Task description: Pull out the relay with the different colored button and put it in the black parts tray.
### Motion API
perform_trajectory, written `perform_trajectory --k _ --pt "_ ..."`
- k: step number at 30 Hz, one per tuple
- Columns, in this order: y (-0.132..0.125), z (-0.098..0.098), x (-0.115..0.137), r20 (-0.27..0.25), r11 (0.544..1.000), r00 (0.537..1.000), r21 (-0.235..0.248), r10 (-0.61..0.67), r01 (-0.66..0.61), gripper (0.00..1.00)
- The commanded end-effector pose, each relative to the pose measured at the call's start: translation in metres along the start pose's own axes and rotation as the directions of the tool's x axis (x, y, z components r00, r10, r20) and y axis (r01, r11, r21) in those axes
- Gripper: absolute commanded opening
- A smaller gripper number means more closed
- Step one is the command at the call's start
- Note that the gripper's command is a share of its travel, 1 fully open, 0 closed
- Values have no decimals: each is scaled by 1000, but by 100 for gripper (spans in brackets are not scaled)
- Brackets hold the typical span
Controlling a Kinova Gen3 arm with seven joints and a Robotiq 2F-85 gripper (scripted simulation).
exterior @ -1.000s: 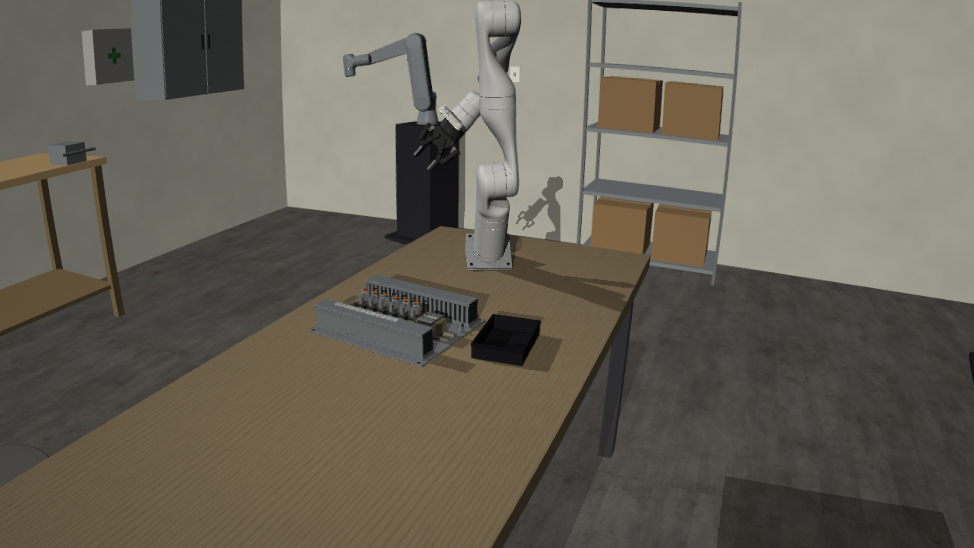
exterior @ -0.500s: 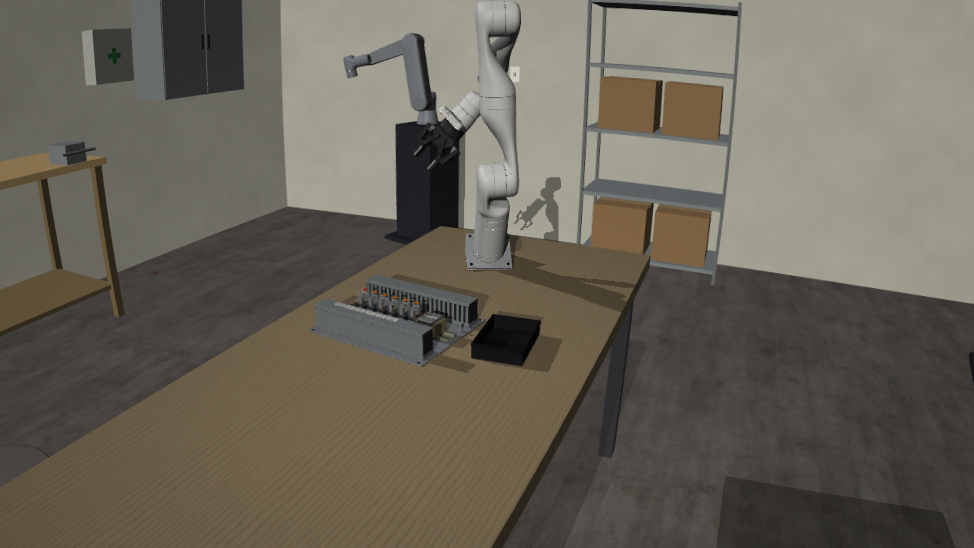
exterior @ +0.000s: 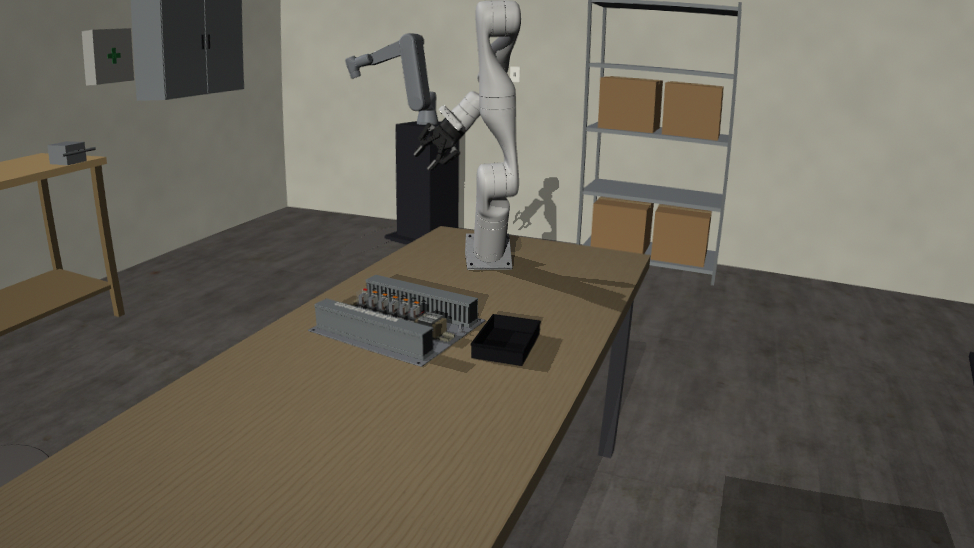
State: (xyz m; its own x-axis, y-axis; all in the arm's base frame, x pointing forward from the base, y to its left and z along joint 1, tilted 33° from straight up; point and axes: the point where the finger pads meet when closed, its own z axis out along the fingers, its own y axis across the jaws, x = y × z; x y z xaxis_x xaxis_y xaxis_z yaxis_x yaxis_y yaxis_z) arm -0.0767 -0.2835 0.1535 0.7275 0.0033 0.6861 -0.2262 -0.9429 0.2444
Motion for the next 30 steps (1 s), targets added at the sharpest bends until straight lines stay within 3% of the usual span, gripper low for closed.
perform_trajectory --k 1,30 --pt "0 0 0 1 1000 1000 -1 -1 1 61" --pt "3 6 7 -4 999 999 27 -32 32 61"
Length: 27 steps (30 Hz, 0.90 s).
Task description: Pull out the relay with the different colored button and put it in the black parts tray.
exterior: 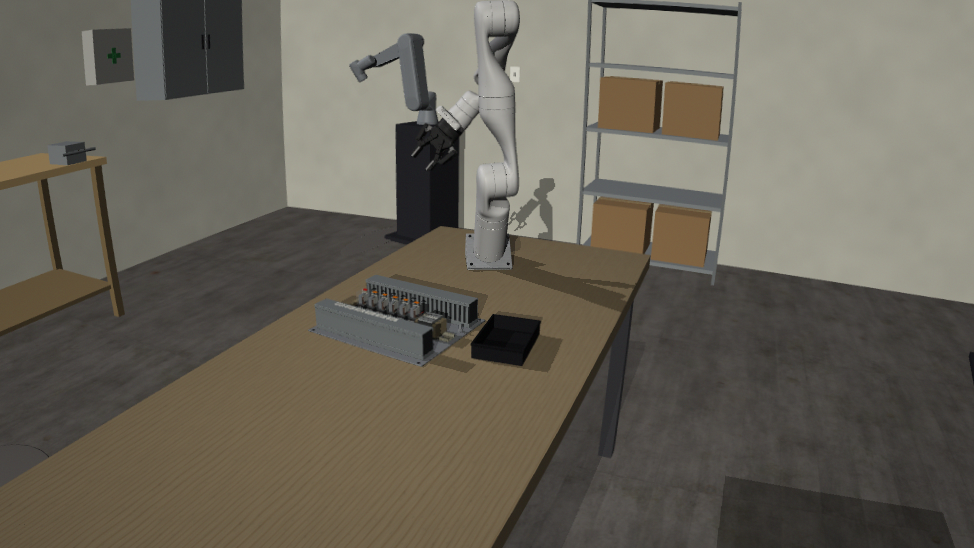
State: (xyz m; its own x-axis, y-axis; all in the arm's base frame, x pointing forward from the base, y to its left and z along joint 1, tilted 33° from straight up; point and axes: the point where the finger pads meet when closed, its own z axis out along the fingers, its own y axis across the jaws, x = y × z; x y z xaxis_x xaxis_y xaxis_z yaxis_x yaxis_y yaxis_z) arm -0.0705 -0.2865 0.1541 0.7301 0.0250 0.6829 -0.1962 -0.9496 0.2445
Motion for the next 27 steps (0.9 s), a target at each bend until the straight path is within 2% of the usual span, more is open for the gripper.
perform_trajectory --k 1,9,24,27 --pt "2 2 3 -1 1000 1000 9 -14 14 61" --pt "4 8 9 -6 998 999 35 -43 43 61" --pt "11 33 38 -31 977 986 135 -162 164 61" --pt "12 35 41 -33 974 985 143 -172 175 61"
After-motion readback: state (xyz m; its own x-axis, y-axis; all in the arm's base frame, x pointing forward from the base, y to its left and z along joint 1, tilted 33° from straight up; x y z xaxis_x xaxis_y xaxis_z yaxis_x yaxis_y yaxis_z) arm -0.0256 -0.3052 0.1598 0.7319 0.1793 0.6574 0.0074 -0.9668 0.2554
